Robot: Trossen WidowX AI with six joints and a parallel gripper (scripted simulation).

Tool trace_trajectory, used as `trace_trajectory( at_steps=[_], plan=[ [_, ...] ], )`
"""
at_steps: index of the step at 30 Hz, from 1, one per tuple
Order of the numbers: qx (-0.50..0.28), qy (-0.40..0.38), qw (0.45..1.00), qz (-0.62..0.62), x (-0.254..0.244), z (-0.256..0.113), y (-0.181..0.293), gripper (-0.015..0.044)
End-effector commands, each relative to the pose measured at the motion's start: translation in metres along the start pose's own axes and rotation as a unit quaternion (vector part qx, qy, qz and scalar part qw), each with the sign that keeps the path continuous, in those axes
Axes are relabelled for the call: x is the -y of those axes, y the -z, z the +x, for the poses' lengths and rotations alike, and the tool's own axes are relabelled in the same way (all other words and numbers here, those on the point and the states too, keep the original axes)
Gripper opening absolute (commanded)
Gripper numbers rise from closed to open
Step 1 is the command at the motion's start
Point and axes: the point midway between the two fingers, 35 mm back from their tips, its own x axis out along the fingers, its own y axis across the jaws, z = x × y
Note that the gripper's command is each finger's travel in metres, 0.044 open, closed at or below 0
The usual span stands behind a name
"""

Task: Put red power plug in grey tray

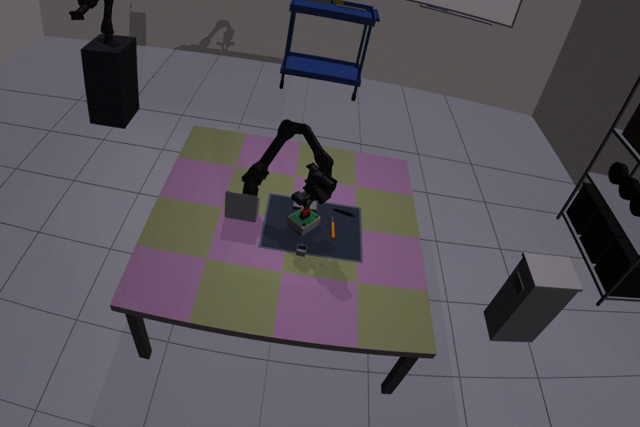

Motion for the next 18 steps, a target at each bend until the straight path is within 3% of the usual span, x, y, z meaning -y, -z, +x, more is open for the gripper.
trace_trajectory(
  at_steps=[1,13,18],
  plan=[
    [0.017,-0.006,1.0,0.006,0.004,-0.02,-0.001,0.0],
    [0.017,-0.007,1.0,0.006,0.004,0.006,-0.002,0.0],
    [0.017,-0.007,1.0,0.006,0.004,0.006,-0.002,0.0131]
  ],
)
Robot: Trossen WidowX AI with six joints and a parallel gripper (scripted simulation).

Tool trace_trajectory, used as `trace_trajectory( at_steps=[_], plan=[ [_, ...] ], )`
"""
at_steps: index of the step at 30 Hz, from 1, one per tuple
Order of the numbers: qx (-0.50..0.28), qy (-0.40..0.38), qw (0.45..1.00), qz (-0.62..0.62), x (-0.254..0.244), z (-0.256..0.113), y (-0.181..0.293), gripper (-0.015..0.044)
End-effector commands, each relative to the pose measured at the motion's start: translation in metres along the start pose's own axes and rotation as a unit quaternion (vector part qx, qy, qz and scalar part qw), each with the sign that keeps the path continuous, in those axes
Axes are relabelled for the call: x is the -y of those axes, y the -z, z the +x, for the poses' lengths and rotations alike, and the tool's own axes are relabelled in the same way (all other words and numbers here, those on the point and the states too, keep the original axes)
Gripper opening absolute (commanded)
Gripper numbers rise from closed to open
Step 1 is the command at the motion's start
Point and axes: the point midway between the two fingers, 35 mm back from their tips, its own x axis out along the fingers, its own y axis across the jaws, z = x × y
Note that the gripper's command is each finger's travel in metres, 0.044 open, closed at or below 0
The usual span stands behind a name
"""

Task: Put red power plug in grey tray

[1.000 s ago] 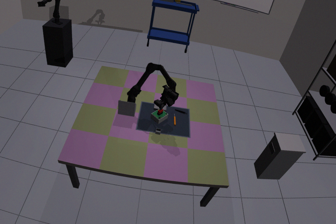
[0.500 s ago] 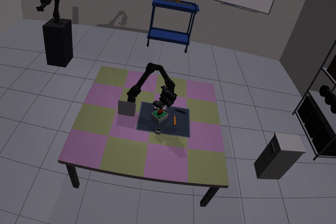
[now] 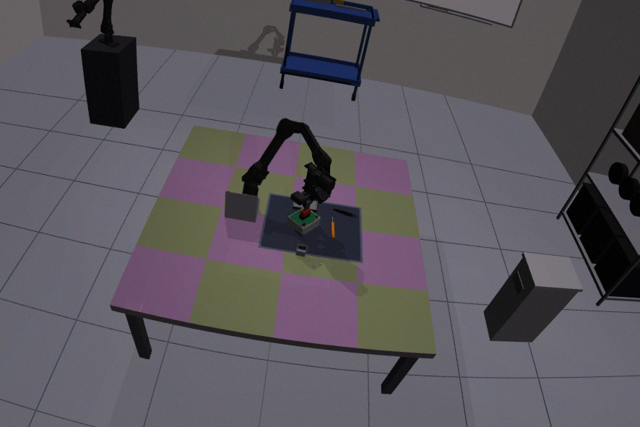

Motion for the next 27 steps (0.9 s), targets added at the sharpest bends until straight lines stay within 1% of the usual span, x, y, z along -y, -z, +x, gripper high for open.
trace_trajectory(
  at_steps=[1,4,5,9,19,23,27],
  plan=[
    [0.005,-0.001,1.0,-0.003,0.0,0.003,-0.002,0.0157],
    [0.005,-0.001,1.0,-0.003,0.0,0.003,-0.002,0.0236],
    [0.005,-0.001,1.0,-0.003,0.0,0.003,-0.002,0.025],
    [0.005,-0.001,1.0,-0.003,0.0,0.003,-0.002,0.025],
    [0.004,-0.002,1.0,-0.003,0.0,0.019,-0.003,0.025],
    [0.004,-0.002,1.0,-0.003,0.0,0.02,-0.003,0.025],
    [0.004,-0.002,1.0,-0.003,0.0,0.02,-0.003,0.0145]
  ],
)
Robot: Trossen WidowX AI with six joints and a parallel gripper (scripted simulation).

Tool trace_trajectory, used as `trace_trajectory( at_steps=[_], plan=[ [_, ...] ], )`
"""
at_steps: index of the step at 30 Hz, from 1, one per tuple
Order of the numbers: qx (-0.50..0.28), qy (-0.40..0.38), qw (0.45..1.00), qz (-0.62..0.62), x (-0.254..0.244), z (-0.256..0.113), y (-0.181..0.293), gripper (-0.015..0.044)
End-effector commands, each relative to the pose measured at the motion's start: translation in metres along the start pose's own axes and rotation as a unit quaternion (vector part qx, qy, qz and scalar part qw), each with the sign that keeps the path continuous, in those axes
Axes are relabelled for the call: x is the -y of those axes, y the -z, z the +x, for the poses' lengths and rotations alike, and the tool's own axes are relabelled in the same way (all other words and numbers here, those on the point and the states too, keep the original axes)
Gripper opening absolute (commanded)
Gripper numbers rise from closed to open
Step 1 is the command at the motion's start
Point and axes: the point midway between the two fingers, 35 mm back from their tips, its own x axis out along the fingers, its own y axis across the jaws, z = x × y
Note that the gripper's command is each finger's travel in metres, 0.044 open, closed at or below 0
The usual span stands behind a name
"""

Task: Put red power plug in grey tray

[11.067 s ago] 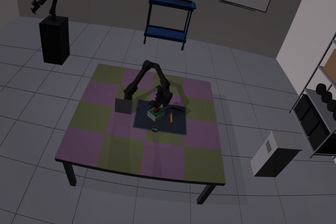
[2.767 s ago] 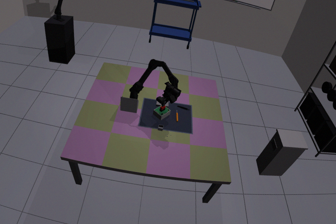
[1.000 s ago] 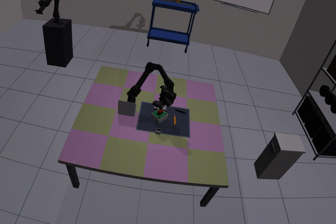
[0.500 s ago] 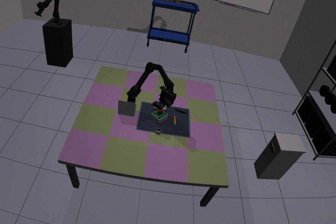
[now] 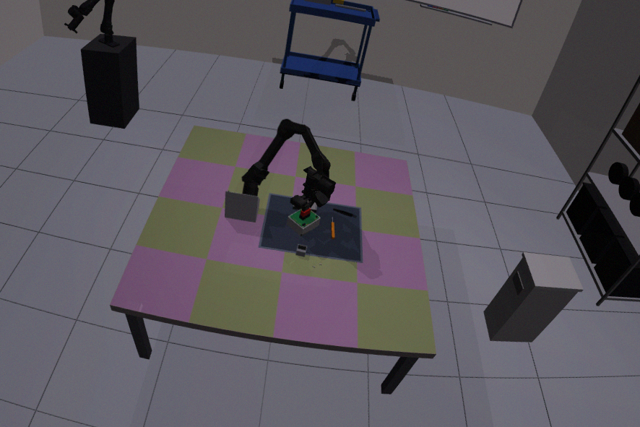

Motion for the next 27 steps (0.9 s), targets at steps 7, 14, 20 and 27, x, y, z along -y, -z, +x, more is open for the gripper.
trace_trajectory(
  at_steps=[7,14,20,27],
  plan=[
    [0.0,-0.002,1.0,0.002,0.0,0.001,0.0,0.0],
    [0.0,-0.002,1.0,0.002,0.0,0.001,0.0,0.0],
    [0.0,-0.001,1.0,0.002,-0.001,-0.008,0.0,0.0],
    [0.0,0.041,0.999,0.002,-0.008,-0.016,0.0,0.0]
  ],
)
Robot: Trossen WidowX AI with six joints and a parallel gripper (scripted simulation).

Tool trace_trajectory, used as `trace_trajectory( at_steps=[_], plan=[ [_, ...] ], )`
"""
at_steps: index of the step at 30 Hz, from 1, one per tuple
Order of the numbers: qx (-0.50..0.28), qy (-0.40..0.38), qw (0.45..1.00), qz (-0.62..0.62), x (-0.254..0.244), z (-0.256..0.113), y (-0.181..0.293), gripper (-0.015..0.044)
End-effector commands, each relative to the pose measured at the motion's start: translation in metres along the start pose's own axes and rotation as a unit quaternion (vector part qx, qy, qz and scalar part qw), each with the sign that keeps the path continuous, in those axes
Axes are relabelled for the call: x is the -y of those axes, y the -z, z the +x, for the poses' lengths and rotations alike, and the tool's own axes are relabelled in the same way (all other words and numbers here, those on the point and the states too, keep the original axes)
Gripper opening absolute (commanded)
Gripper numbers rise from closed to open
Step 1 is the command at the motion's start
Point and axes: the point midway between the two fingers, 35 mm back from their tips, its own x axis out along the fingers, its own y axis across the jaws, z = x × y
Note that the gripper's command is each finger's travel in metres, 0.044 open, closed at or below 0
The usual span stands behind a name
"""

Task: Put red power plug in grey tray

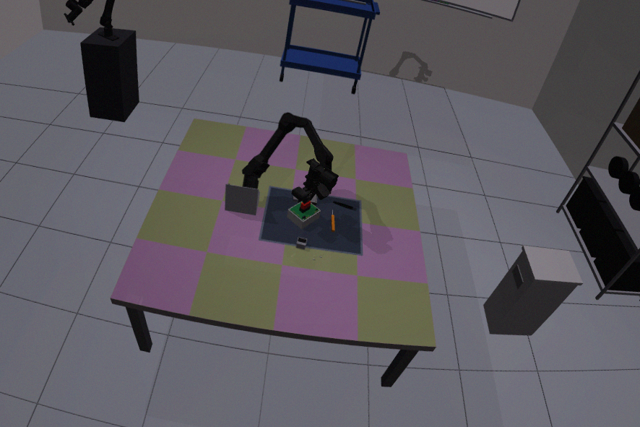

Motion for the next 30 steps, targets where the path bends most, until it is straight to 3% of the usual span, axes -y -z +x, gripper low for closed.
trace_trajectory(
  at_steps=[1,14,25,30],
  plan=[
    [0.01,0.019,1.0,0.005,-0.002,-0.013,0.001,0.0],
    [0.011,-0.094,0.996,0.004,0.018,-0.013,0.001,0.0],
    [0.01,0.028,1.0,0.005,-0.003,-0.016,0.001,0.0],
    [0.01,0.039,0.999,0.005,-0.005,-0.017,0.001,0.0]
  ],
)
